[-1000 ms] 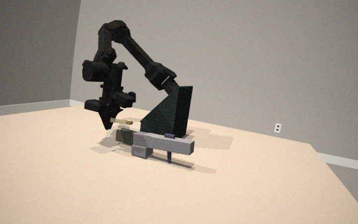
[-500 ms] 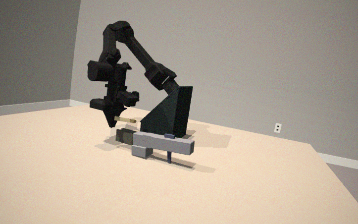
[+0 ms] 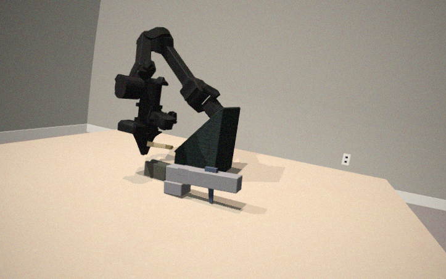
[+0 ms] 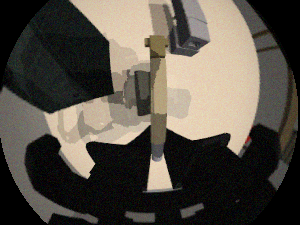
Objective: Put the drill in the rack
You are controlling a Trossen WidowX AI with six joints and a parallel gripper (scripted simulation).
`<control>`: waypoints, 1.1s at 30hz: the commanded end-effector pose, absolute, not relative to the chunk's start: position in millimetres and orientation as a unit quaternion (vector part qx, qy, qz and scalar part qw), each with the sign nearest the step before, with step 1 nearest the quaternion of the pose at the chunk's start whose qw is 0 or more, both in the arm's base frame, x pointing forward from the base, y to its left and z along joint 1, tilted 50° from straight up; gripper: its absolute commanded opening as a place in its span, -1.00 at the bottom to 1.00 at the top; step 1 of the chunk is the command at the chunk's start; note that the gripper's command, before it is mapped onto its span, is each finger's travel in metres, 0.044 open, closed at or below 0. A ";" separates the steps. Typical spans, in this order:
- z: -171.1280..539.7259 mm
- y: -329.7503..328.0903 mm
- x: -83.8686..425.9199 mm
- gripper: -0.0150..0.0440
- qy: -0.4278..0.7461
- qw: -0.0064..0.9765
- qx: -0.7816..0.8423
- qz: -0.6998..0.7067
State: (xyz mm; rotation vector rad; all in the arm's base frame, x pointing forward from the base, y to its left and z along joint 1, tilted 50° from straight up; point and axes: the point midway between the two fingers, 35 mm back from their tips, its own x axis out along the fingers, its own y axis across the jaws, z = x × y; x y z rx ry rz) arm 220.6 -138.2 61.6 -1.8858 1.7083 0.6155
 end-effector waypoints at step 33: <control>35.3 -172.1 217.7 -0.49 0.628 0.258 -0.697 0.230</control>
